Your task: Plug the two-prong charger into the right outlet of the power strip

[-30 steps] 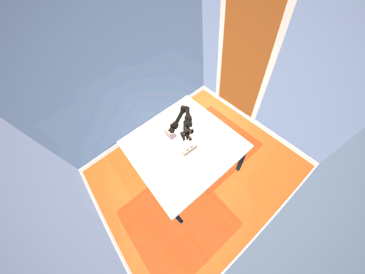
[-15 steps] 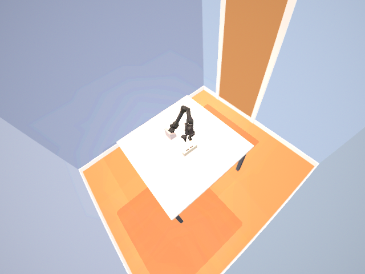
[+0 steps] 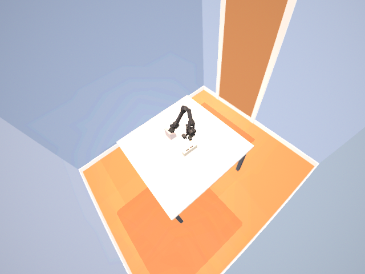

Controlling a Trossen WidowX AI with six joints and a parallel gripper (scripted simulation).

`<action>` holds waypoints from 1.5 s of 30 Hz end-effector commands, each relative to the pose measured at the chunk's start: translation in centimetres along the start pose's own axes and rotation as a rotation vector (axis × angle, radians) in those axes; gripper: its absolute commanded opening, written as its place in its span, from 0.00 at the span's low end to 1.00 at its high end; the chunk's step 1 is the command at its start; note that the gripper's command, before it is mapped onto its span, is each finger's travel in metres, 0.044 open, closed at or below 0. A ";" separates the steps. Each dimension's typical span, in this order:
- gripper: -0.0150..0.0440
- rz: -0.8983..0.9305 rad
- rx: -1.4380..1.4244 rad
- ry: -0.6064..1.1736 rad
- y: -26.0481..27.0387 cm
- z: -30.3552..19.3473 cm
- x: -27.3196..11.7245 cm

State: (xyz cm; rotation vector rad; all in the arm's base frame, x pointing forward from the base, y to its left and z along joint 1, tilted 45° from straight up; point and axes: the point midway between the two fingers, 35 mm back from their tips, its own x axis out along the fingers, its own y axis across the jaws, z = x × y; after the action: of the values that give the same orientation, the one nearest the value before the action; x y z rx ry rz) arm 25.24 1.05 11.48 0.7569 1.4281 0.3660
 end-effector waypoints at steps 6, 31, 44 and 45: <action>1.00 0.060 0.118 0.099 1.7 -2.1 1.4; 1.00 0.059 0.118 0.099 2.0 -2.1 4.4; 1.00 0.061 0.118 0.099 2.1 -2.1 6.5; 1.00 0.061 0.118 0.099 2.1 -2.2 6.6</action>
State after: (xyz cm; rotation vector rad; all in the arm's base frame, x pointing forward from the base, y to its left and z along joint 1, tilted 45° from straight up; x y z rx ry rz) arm 24.55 7.04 8.36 0.8841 1.5301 0.3720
